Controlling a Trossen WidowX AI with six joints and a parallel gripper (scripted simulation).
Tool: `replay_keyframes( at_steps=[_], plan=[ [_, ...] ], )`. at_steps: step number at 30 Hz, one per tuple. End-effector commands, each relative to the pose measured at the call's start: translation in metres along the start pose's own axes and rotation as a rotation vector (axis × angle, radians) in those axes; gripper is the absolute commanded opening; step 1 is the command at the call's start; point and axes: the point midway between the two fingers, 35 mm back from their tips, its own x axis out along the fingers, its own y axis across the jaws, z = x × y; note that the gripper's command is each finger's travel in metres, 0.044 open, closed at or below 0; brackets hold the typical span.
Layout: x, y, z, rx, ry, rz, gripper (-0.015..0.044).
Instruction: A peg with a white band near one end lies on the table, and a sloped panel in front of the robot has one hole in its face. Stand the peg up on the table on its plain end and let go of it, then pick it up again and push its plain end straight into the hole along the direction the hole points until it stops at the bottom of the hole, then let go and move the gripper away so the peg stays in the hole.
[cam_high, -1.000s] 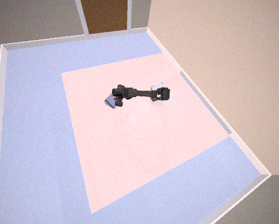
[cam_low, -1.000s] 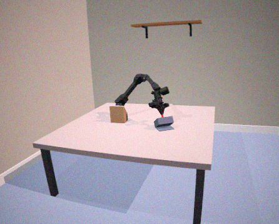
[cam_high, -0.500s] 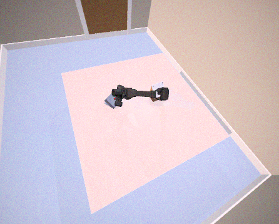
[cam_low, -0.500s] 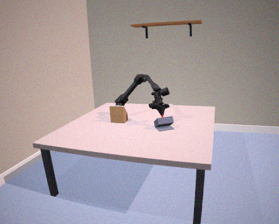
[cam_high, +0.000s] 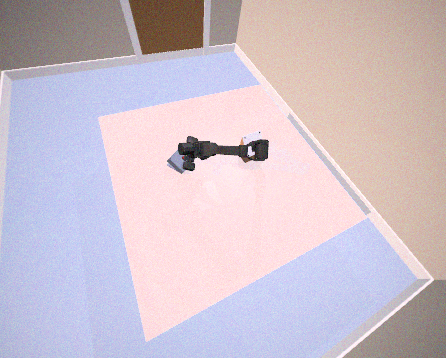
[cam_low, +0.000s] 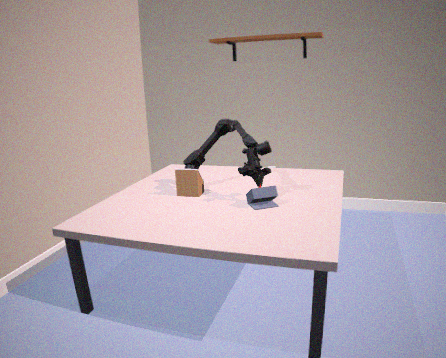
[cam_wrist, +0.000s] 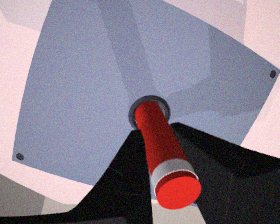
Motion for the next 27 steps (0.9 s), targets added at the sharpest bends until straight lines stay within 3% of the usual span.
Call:
replay_keyframes(
  at_steps=[1,14,27],
  plan=[
    [0.0029,0.001,0.0,0.004,0.0,0.004,0.0],
    [0.0026,0.0003,0.0005,0.001,-0.002,0.001,0.0],
    [0.0023,0.0003,0.0005,0.001,-0.002,0.001,0.0341]
  ],
)
